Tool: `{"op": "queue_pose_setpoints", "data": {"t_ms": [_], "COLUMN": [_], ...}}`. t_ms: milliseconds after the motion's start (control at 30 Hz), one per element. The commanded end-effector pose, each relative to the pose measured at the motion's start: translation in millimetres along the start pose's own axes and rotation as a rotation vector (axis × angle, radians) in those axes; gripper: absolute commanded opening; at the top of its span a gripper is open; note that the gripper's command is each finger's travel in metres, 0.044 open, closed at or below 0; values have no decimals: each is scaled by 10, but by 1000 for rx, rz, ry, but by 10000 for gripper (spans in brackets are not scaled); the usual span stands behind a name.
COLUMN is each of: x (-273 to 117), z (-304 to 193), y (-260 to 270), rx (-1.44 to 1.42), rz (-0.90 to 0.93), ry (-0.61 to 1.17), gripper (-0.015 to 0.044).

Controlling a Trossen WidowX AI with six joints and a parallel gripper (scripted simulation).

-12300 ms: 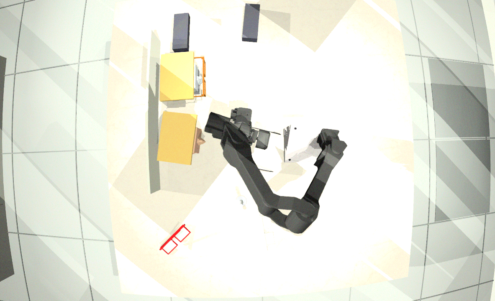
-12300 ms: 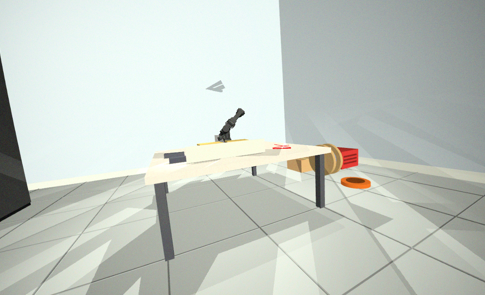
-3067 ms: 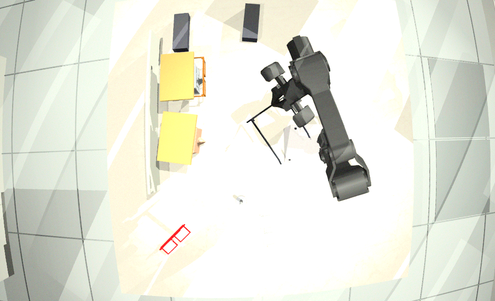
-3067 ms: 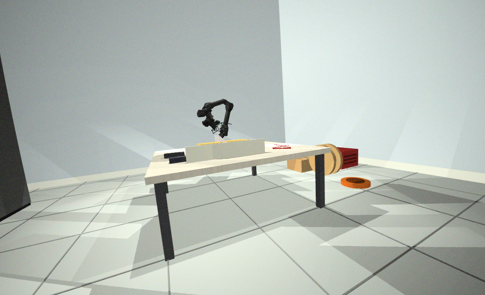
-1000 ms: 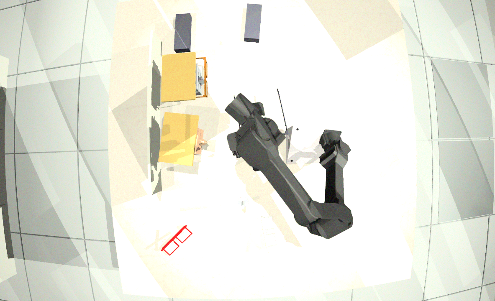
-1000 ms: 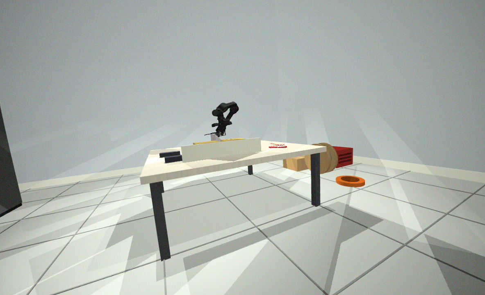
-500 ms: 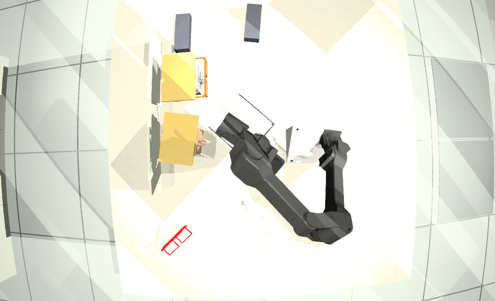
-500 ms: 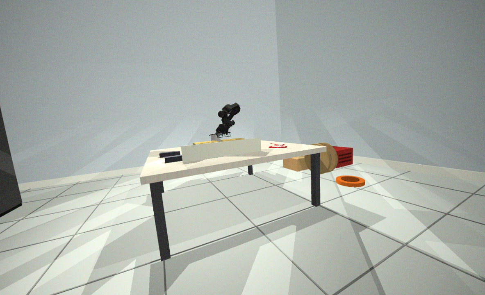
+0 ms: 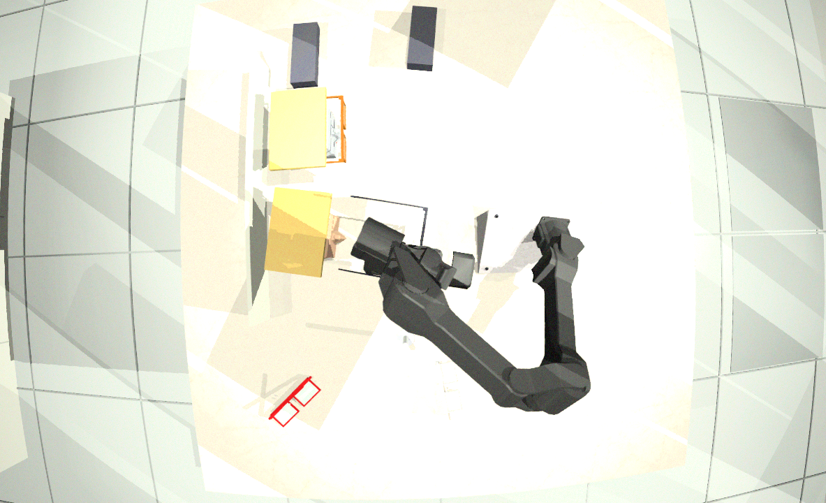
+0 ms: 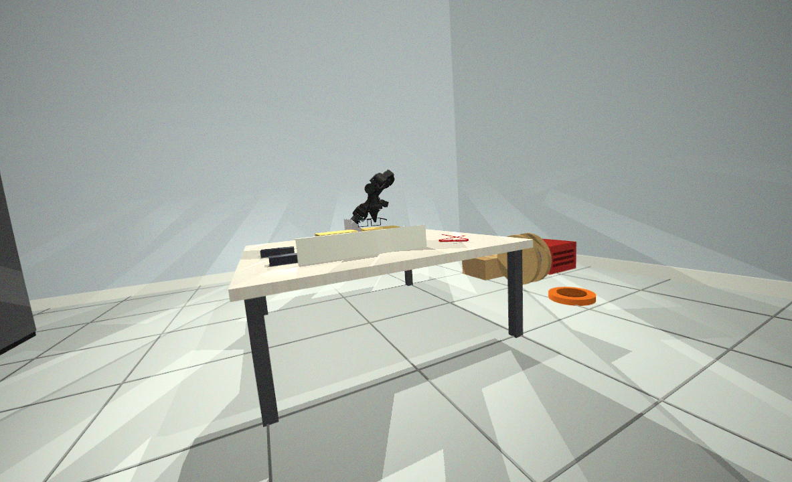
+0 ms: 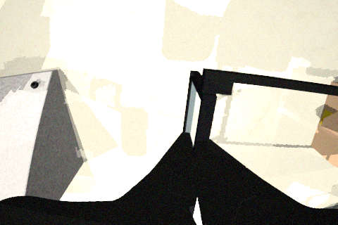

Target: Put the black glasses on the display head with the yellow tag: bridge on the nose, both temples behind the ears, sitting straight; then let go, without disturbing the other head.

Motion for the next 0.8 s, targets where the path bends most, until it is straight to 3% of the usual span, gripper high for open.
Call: {"op": "queue_pose_setpoints", "data": {"t_ms": [0, 767], "x": [54, 299], "z": [2, 2], "y": [15, 32], "rx": [-36, -37], "rz": [-5, -1], "ry": [9, -12], "gripper": [0, 0]}}
Point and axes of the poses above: the point midway between the two fingers, 35 mm back from their tips, its own x axis out along the fingers, its own y axis across the jaws, z = x × y, the point moved 5 cm from there along -x, back along the fingers, and after that the axes turned 13 degrees about x, right-handed, at the moved point
